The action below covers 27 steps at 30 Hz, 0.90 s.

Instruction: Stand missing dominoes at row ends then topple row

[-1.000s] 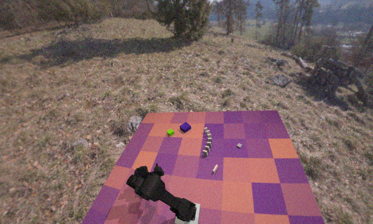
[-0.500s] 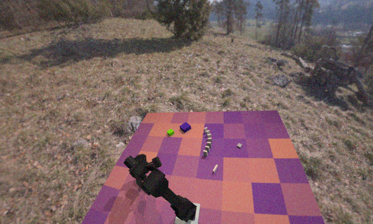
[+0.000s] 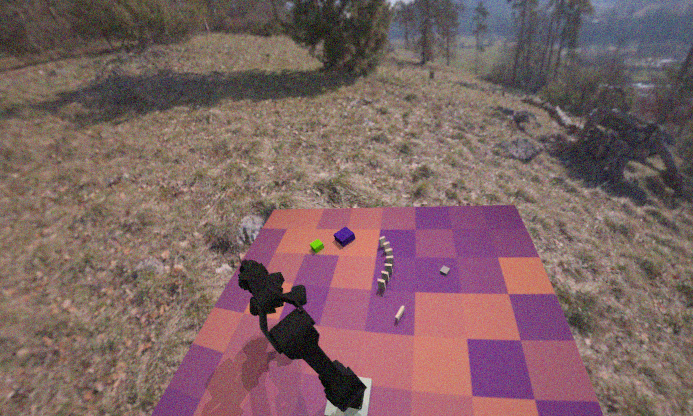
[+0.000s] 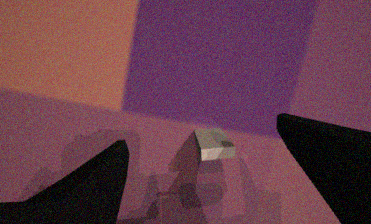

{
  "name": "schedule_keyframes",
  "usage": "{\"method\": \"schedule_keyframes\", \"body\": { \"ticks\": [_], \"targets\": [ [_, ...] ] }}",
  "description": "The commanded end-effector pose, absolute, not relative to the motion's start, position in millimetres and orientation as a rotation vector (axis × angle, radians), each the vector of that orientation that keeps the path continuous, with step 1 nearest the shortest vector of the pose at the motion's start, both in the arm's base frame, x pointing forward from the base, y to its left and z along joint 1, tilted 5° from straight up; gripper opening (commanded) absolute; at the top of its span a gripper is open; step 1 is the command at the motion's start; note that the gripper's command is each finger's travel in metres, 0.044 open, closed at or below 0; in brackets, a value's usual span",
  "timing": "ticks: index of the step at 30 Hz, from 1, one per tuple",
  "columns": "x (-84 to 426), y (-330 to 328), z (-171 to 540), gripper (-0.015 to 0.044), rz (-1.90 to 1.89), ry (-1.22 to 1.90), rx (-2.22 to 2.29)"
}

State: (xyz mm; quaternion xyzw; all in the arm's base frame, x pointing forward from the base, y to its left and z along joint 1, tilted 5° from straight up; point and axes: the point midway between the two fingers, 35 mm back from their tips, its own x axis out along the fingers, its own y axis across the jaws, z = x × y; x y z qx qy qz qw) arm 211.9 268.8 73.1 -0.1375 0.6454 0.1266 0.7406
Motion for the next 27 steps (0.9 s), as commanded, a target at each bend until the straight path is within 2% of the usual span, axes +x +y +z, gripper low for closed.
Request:
{"method": "schedule_keyframes", "body": {
  "ticks": [1, 9, 17, 27],
  "targets": [
    [199, 249, 103, 0.044, 0.201, 1.613, -0.226],
    [199, 249, 101, 0.044, 0.201, 1.613, -0.226],
    [197, 248, 43, 0.044, 0.201, 1.613, -0.226],
    [196, 247, 28, 0.044, 0.201, 1.613, -0.226]
  ]
}}
